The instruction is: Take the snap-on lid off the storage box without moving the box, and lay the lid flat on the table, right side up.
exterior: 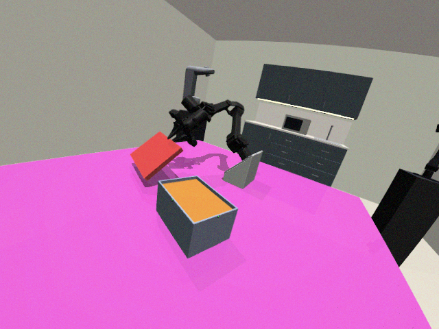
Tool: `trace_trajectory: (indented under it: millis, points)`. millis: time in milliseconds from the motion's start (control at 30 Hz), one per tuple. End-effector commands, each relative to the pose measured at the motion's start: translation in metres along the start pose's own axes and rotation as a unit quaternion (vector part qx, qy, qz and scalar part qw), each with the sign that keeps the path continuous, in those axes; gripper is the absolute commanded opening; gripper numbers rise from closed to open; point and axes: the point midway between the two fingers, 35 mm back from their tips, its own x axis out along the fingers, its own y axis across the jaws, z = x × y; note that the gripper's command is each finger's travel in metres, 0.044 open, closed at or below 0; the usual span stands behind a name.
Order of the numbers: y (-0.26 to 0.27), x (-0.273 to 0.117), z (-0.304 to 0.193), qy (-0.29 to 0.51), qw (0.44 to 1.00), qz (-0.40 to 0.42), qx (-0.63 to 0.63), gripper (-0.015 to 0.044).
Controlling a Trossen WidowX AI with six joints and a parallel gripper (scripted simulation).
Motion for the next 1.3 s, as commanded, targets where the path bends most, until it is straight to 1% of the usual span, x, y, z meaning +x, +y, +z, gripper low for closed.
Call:
trace_trajectory:
  millis: [0, 1267]
  points:
    - [0.0, 0.001, 0.0, 0.002, 1.0, 0.008, 0.0, 0.0]
    - [-0.022, 0.021, 0.0, 0.002, 1.0, 0.009, -0.001, 0.0]
